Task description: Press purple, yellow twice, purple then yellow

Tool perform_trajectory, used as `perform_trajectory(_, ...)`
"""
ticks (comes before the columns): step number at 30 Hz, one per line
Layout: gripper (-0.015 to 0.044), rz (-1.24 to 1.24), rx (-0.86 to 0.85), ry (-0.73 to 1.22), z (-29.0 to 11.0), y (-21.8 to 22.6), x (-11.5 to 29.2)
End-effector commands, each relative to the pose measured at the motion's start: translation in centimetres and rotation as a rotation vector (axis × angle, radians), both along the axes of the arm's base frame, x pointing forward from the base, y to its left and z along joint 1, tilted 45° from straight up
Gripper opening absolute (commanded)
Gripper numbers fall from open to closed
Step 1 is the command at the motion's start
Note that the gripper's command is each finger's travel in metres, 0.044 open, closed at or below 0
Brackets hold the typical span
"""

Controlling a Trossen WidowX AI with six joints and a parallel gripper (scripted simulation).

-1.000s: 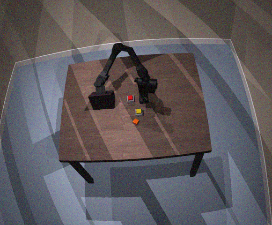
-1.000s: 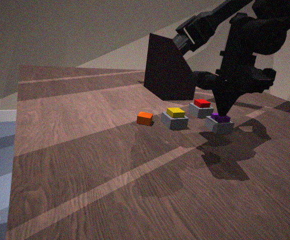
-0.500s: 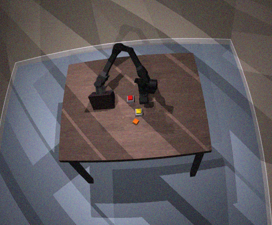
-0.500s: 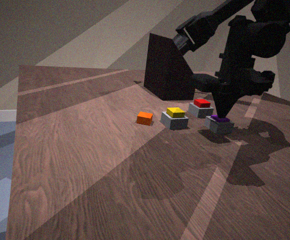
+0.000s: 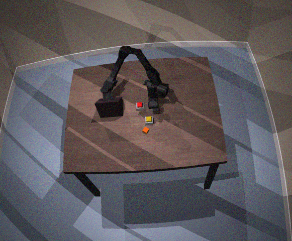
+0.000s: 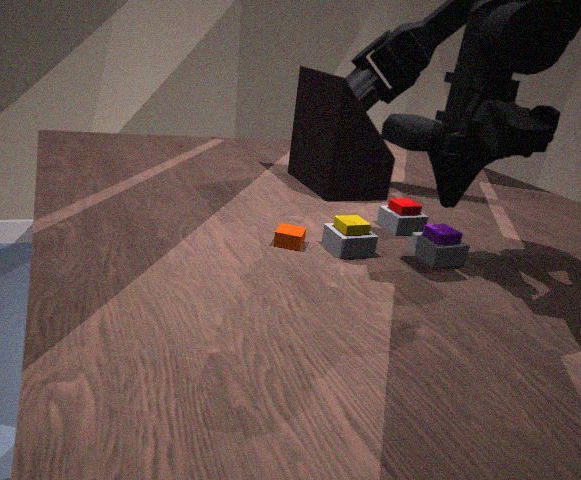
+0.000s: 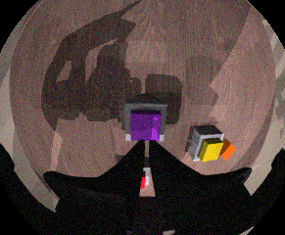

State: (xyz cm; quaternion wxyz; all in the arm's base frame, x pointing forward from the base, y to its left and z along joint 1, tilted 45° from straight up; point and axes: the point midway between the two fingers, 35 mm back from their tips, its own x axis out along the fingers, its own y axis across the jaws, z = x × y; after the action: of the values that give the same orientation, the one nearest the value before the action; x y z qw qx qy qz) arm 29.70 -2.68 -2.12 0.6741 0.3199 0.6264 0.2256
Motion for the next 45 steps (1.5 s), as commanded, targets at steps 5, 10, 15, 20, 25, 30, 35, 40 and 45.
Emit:
perform_trajectory(5, 0.002, 0.0, -0.011, -0.013, 4.2, -4.2, -0.6)
perform_trajectory(10, 0.002, -0.006, -0.016, -0.009, 2.3, -6.0, -1.5)
perform_trajectory(15, 0.002, -0.002, -0.016, -0.01, -3.0, -10.7, -5.4)
perform_trajectory(20, 0.002, 0.0, -0.016, -0.011, -3.2, -10.8, -5.5)
perform_trajectory(25, 0.002, 0.0, -0.016, -0.012, -6.6, -7.5, -4.8)
perform_trajectory(30, 0.002, 0.0, -0.014, -0.012, -7.5, -6.5, -4.8)
perform_trajectory(35, 0.002, 0.0, -0.014, -0.012, -7.9, -6.1, -4.7)
perform_trajectory(40, 0.002, 0.0, -0.014, -0.013, -8.5, -5.5, -4.6)
perform_trajectory(45, 0.002, 0.0, -0.014, -0.013, -9.1, -4.9, -4.5)
